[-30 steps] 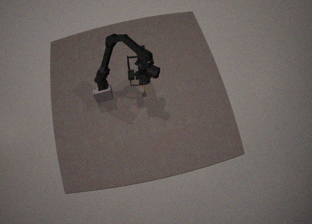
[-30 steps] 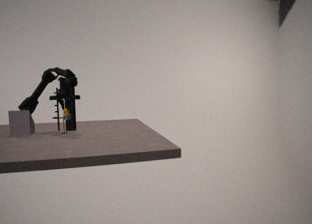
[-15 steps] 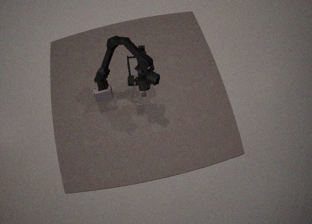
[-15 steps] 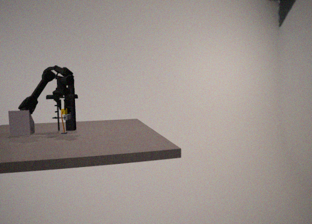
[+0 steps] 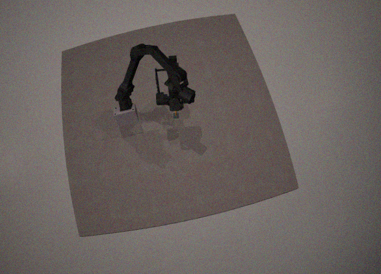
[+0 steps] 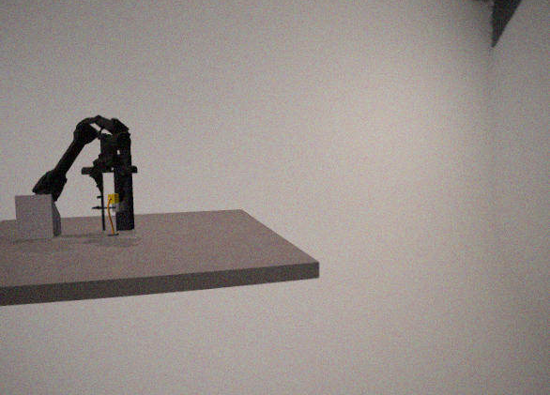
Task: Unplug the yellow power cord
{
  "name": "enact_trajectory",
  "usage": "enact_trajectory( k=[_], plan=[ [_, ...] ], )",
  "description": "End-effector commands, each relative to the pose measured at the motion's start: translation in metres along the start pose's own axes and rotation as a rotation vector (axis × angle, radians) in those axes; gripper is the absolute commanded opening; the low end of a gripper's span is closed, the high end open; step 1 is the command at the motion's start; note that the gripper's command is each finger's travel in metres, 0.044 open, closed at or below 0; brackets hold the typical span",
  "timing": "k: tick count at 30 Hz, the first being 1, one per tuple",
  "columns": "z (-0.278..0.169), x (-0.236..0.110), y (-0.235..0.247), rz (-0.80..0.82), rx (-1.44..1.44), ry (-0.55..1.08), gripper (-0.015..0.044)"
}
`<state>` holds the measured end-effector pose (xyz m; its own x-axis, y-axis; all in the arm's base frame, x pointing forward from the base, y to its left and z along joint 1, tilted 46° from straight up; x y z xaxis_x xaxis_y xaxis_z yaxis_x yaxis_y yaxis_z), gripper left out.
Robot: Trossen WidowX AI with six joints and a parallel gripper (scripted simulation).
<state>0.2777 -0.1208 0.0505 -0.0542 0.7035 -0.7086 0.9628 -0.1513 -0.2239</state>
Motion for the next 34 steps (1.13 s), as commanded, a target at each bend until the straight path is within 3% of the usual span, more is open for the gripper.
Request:
enact_trajectory(
  k=[1, 7, 34],
  plan=[
    [0.013, -0.002, 0.003, -0.002, -0.002, -0.002, 0.0420],
    [0.059, -0.012, 0.010, -0.001, -0.002, -0.004, 0.0440],
    [0.059, -0.012, 0.010, -0.001, -0.002, -0.004, 0.0440]
  ],
)
Point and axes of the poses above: the point midway between the two fingers, 35 mm back from their tips, its own x axis out along the fingers, its own y axis across the jaws, z = x × y, the point moved 6 cm from there along -x, back along the fingers, and after that the axes turned 10 degrees about x, right-handed, at the moved point
